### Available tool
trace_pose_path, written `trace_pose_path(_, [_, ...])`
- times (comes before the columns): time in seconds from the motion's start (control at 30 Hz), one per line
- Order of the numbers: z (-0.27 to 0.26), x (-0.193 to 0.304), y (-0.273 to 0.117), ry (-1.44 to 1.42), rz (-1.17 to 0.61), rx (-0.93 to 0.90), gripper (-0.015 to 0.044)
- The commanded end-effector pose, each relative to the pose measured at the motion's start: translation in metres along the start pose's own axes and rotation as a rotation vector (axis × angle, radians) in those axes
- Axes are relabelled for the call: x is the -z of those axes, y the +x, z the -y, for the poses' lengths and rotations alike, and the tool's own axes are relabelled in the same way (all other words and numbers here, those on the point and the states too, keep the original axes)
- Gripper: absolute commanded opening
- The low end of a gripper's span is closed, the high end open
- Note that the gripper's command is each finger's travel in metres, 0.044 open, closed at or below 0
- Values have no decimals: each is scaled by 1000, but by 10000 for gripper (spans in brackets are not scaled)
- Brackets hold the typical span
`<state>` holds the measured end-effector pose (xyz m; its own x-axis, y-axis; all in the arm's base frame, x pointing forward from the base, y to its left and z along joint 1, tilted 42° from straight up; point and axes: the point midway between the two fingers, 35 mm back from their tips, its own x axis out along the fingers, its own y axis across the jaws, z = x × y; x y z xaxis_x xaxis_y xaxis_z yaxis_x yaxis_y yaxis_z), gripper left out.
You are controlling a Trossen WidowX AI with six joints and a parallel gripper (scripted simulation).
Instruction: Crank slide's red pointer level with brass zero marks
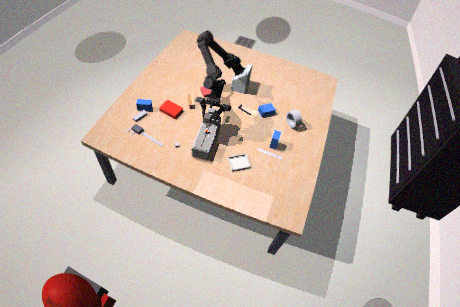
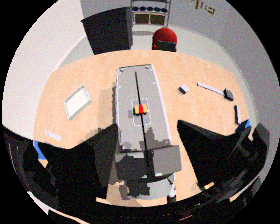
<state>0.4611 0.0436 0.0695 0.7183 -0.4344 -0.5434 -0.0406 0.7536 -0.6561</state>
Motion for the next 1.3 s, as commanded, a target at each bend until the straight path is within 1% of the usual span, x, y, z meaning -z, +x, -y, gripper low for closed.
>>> trace_pose_path(0.0, [0,0,0,0,0,0,230])
trace_pose_path(0.3, [0,0,0,0,0,0,0])
trace_pose_path(0.9, [0,0,0,0,0,-1,0])
trace_pose_path(1.27, [0,0,0,0,0,-1,289])
